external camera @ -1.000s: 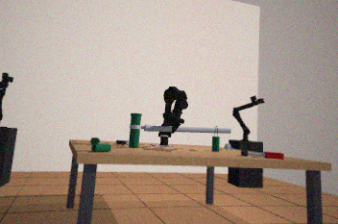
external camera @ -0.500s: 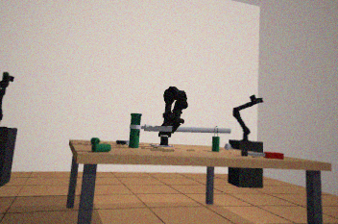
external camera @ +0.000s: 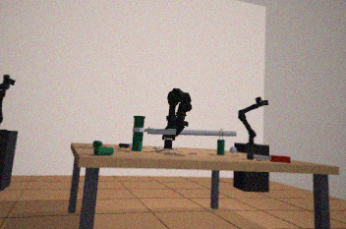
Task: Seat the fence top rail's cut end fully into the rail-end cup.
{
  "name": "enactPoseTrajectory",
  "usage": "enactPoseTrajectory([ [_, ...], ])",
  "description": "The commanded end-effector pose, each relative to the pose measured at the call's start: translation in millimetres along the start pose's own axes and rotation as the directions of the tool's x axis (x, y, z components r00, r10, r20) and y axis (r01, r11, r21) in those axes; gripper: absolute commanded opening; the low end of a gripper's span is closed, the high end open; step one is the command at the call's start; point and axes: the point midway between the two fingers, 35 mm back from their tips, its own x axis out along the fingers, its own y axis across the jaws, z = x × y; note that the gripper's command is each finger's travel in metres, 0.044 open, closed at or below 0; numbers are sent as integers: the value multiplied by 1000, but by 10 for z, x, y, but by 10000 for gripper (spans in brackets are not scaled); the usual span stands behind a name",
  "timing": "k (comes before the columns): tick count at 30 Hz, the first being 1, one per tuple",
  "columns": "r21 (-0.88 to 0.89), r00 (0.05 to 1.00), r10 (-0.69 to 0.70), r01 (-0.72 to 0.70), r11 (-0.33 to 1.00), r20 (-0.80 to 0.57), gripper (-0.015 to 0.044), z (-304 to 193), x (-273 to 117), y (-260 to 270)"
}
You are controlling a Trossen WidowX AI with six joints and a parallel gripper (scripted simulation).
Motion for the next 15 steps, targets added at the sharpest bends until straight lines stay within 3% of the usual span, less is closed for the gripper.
enactPoseTrajectory([
  [1, 1, 1000, 4, -4, 1000, 12, 0, 71, -13, 1],
  [15, 1, 1000, 4, -4, 1000, 12, 0, 145, -16, 0],
])
